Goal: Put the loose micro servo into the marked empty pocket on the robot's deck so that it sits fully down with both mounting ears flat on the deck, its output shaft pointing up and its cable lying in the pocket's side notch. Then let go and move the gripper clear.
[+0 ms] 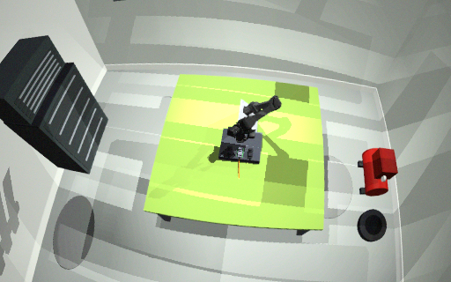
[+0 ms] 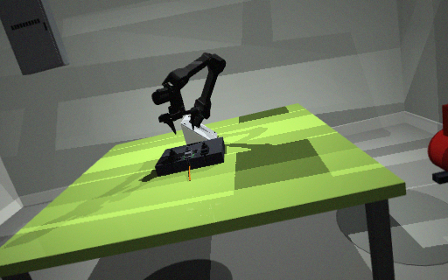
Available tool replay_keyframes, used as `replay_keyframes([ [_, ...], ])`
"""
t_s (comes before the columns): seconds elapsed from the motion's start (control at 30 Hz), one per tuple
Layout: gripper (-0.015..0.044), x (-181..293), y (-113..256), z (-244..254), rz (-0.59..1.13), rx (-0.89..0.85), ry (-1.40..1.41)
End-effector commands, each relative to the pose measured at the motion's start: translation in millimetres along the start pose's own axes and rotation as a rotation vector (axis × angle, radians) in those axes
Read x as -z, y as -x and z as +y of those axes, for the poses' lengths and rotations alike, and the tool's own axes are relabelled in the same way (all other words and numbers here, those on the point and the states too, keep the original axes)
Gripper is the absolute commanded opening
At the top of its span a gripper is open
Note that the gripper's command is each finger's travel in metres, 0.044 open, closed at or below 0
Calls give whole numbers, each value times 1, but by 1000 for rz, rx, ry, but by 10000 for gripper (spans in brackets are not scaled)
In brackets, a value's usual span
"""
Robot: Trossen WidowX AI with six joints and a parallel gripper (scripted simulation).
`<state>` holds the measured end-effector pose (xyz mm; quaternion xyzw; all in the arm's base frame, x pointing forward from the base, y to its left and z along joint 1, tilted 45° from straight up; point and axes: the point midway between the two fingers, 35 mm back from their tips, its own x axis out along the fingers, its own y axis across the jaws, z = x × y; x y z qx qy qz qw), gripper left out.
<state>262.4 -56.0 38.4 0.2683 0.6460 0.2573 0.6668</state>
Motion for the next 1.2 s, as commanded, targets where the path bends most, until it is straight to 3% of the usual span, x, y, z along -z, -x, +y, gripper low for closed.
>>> replay_keyframes([
  [0.0, 440, 35, 14, 3, 10, -10, 0],
  [0.2, 440, 34, 15, 3, 10, -10, 0],
  [0.47, 440, 33, 62, 4, 1, -5, 0],
  [1.17, 440, 33, 62, 4, 1, -5, 0],
])
